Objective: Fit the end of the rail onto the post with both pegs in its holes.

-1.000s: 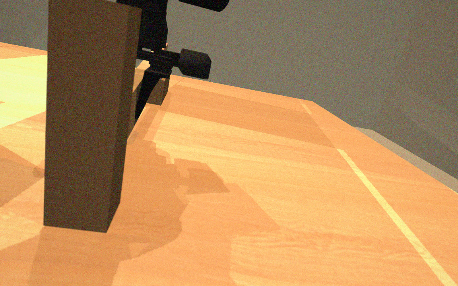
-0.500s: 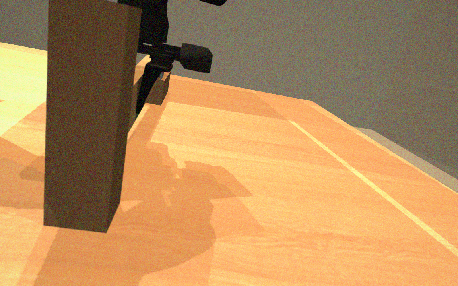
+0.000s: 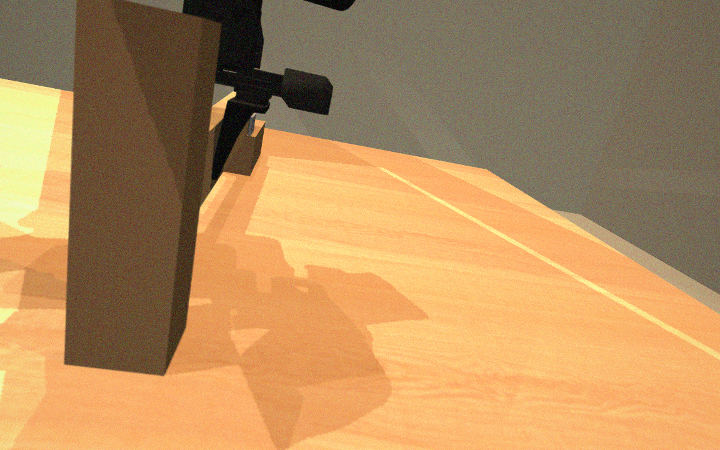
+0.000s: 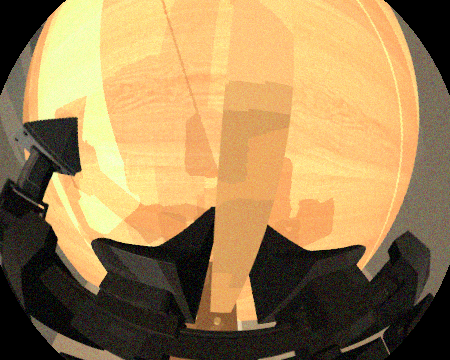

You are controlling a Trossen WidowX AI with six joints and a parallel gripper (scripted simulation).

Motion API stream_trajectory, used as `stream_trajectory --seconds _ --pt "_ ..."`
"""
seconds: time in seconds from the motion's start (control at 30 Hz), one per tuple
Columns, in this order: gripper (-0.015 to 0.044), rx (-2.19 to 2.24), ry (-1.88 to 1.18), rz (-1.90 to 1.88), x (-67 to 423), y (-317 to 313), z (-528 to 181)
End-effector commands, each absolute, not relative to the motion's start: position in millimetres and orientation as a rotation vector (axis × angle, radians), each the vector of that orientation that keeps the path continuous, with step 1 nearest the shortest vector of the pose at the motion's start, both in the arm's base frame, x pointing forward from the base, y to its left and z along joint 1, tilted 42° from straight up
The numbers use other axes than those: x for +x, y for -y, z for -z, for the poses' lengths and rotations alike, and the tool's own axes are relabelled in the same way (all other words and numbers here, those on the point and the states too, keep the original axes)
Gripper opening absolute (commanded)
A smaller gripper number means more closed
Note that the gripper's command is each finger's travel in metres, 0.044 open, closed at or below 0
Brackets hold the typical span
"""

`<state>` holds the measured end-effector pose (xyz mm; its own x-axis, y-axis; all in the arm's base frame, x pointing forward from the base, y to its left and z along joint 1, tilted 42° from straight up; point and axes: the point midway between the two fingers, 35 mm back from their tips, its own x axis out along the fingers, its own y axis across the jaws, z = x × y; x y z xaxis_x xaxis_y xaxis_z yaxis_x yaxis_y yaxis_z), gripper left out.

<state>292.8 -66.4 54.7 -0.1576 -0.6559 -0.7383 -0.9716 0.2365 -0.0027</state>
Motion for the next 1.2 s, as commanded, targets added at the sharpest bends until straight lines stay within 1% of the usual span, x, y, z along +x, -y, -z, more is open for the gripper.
stream_trajectory --seconds 0.0,1.17 --pt "0.0 -1.482 -1.875 -0.658 295.8 61.0 -57.5" --pt "0.0 -1.482 -1.875 -0.658 295.2 59.3 -59.2"
